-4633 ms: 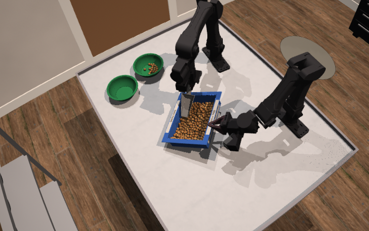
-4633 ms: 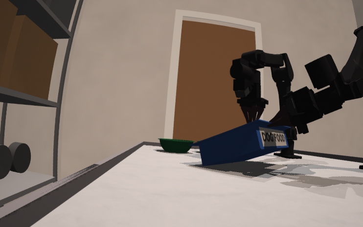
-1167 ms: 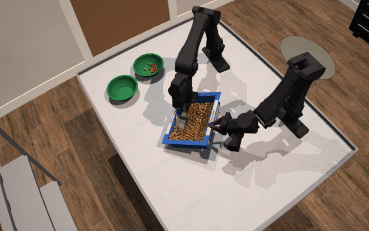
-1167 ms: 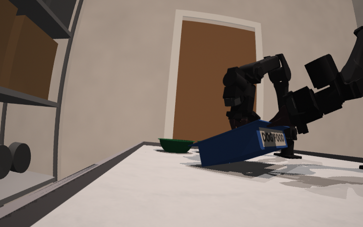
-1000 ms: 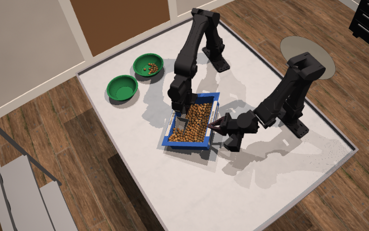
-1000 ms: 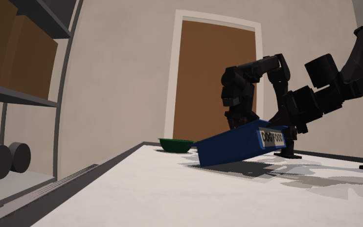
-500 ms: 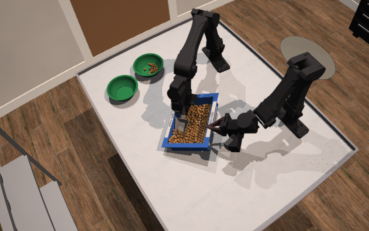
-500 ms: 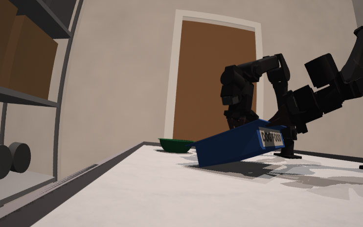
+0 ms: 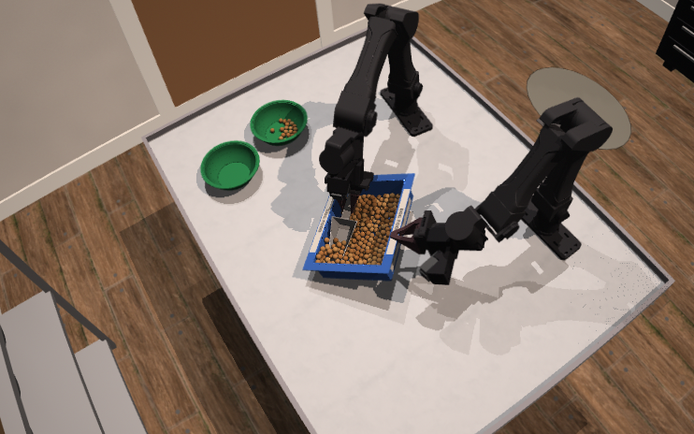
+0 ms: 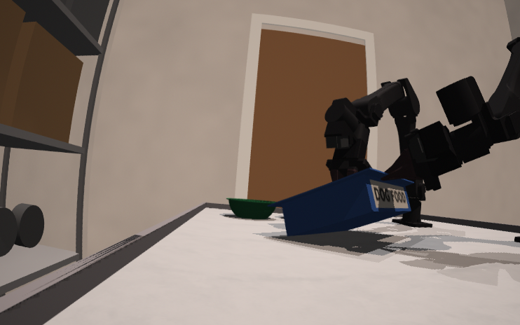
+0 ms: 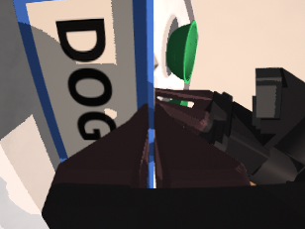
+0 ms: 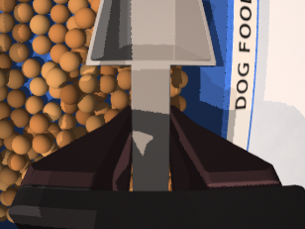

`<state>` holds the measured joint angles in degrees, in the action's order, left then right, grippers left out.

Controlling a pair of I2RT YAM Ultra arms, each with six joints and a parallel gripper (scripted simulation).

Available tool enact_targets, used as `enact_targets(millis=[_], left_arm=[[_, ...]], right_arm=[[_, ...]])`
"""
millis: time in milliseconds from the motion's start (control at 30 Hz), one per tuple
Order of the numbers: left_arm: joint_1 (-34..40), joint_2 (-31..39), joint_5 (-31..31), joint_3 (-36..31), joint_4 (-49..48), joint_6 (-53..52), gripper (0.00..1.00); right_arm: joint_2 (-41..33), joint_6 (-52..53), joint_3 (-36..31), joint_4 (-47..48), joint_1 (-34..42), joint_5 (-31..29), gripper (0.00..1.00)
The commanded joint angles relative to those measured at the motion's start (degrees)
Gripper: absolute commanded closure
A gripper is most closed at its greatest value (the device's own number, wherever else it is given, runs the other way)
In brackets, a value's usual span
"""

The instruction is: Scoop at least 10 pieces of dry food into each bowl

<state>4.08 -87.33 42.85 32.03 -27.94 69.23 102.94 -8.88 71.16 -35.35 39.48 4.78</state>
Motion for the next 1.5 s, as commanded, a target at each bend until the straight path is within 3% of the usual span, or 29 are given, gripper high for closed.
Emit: enact_targets(millis=[0,200,667,767,1100,1200,1433,1467], left_arm=[[0.9,2.2,2.7,2.2,-2.4,-1.9,1.0],[0.9,2.2,2.7,2.2,-2.4,-1.9,1.0],[0.9,2.2,2.7,2.2,-2.4,-1.9,1.0],[0.9,2.2,2.7,2.2,-2.4,-1.9,1.0],[0.9,2.2,2.7,2.2,-2.4,-1.9,1.0],[0.9,2.2,2.7,2.2,-2.4,-1.9,1.0],[0.9,2.2,2.7,2.2,-2.4,-1.9,1.0],[0.9,2.2,2.7,2.2,-2.4,-1.9,1.0]], right_arm=[[-4.0,-0.8,-2.6,8.0,-0.8,1.7,1.0],[-5.6,-0.6,-5.2,9.8,-1.1,2.0,1.0],[-13.0,-1.7,-19.4,29.2,-2.7,6.0,1.0],[-12.8,-1.1,-18.9,27.5,-2.8,5.6,1.0],[-16.3,-1.4,-28.1,42.4,-4.1,8.7,1.0],[-16.9,-1.2,-24.9,39.9,-3.3,8.2,1.0],[-16.3,-1.8,-24.8,40.3,-3.7,8.2,1.0],[-16.3,-1.0,-29.0,40.9,-2.6,8.0,1.0]])
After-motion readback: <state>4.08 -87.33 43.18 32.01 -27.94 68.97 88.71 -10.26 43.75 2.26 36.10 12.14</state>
